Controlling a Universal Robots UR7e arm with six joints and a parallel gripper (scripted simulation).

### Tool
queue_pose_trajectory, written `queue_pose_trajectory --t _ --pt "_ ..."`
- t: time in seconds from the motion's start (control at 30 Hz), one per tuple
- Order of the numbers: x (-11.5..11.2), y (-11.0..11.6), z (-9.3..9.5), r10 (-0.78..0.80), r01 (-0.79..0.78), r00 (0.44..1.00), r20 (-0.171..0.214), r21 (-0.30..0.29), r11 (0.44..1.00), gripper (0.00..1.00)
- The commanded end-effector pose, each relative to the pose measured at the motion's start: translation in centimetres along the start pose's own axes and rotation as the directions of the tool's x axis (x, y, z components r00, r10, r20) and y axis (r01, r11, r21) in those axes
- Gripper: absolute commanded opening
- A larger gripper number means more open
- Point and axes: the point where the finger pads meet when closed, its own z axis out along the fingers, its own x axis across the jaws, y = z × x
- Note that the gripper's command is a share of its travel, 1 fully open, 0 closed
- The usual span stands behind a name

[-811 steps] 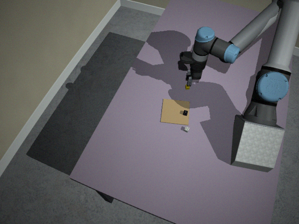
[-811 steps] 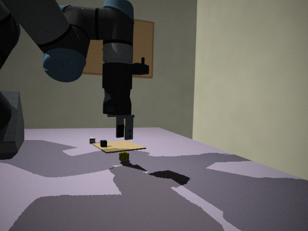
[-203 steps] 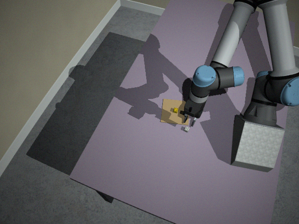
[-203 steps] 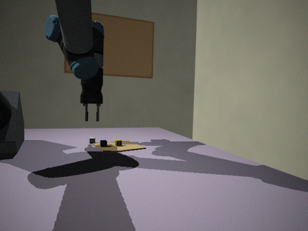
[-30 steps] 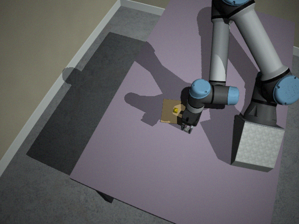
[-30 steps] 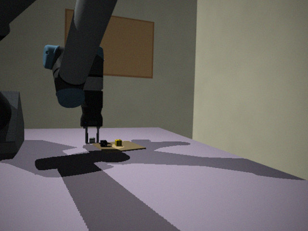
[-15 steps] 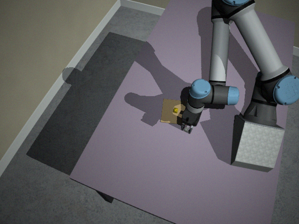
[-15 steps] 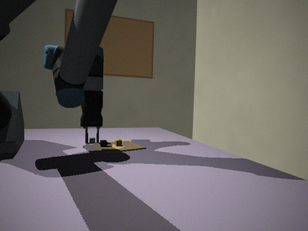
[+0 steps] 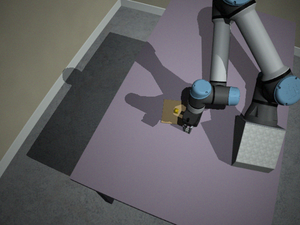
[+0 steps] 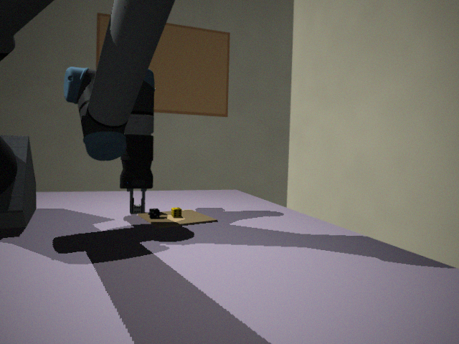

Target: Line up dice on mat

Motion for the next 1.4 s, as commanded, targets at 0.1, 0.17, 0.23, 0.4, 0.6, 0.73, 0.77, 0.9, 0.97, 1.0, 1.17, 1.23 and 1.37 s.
queue_pose_trajectory --t 0.1,0.17,0.23,0.4,0.6,0.73,0.77,0.9,0.97,1.0,1.17,1.23,1.37 --pt "0.02 -0.01 -0.03 0.000 0.000 1.000 -0.001 0.000 1.000 0.40" --pt "0.02 -0.01 -0.03 0.000 0.000 1.000 -0.001 0.000 1.000 0.40" --pt "0.02 -0.01 -0.03 0.000 0.000 1.000 -0.001 0.000 1.000 0.40" --pt "0.02 -0.01 -0.03 0.000 0.000 1.000 -0.001 0.000 1.000 0.40" --pt "0.02 -0.01 -0.03 0.000 0.000 1.000 -0.001 0.000 1.000 0.40" --pt "0.02 -0.01 -0.03 0.000 0.000 1.000 -0.001 0.000 1.000 0.40" --pt "0.02 -0.01 -0.03 0.000 0.000 1.000 -0.001 0.000 1.000 0.40" --pt "0.02 -0.01 -0.03 0.000 0.000 1.000 -0.001 0.000 1.000 0.40" --pt "0.02 -0.01 -0.03 0.000 0.000 1.000 -0.001 0.000 1.000 0.40" --pt "0.02 -0.01 -0.03 0.000 0.000 1.000 -0.001 0.000 1.000 0.40" --pt "0.02 -0.01 -0.12 0.000 0.000 1.000 -0.001 0.000 1.000 0.40" --pt "0.02 -0.01 -0.24 0.000 0.000 1.000 -0.001 0.000 1.000 0.40" --pt "0.02 -0.01 -0.67 0.000 0.000 1.000 -0.001 0.000 1.000 0.40"
